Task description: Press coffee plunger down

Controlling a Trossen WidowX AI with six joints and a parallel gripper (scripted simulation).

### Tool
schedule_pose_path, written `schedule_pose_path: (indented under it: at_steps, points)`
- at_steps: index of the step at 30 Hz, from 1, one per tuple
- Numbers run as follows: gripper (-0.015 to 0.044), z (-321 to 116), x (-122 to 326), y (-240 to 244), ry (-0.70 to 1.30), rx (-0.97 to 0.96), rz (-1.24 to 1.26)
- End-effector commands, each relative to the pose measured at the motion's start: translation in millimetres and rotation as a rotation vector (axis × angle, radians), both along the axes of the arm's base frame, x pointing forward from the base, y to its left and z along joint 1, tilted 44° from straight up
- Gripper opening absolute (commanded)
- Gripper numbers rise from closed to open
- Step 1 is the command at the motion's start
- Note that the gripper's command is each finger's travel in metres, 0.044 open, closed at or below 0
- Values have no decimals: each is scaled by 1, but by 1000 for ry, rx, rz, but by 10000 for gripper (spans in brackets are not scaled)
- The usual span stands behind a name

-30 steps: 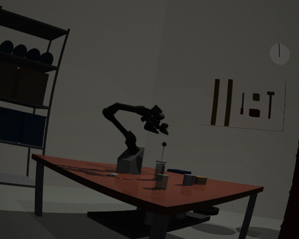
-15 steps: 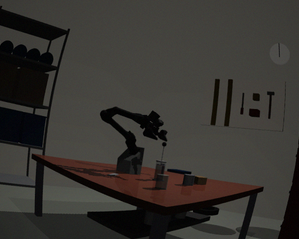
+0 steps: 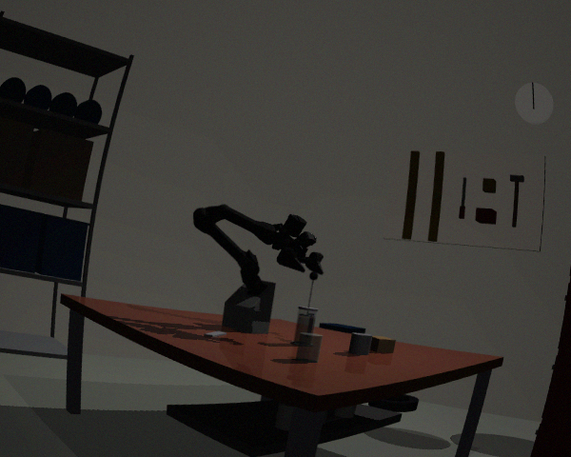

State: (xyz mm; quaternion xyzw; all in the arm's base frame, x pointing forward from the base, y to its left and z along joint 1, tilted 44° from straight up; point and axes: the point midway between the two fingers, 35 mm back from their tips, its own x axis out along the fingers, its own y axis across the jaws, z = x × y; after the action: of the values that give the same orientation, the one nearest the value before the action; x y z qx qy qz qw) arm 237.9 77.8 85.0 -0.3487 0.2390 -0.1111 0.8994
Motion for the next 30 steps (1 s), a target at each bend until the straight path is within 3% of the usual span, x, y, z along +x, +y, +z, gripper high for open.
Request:
schedule_pose_path:
  at_steps: [1,9,21,30]
  points:
    - [440,-4,5,-5,5,-9,5]
    - [440,-5,12,-10,-4,-15,7]
    - [125,-5,12,-10,-4,-15,7]
    - [114,-5,12,-10,-4,-15,7]
